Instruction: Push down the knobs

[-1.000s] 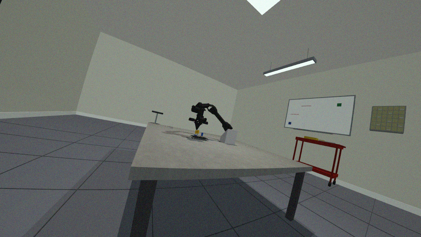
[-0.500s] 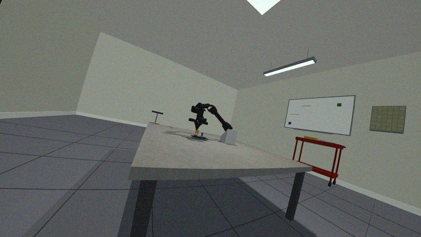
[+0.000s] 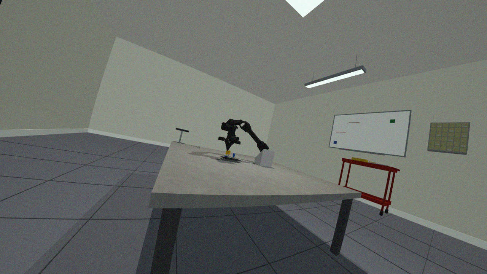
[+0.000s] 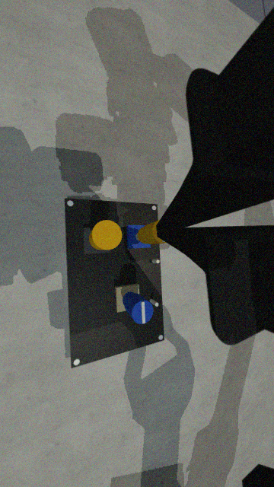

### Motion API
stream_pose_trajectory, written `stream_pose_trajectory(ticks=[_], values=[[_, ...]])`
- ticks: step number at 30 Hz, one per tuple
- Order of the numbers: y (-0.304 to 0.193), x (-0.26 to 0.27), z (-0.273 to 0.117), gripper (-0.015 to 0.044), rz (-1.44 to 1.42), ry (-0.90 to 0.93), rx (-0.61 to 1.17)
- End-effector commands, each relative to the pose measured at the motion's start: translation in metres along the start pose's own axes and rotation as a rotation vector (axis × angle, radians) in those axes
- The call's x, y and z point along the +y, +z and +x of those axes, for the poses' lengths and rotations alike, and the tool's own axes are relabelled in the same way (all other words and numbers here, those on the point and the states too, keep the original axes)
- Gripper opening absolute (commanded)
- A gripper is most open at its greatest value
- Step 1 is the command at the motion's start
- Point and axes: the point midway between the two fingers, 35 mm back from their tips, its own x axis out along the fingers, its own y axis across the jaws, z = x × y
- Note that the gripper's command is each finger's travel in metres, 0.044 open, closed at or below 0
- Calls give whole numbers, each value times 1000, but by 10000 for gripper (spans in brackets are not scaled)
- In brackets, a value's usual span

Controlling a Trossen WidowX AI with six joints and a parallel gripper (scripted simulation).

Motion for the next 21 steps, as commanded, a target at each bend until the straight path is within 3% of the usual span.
stream_pose_trajectory(ticks=[1, 21], values=[[-1, 0, 0, 0, -2, 1, 4], [-1, 0, 4, 0, -2, 1, 4]])
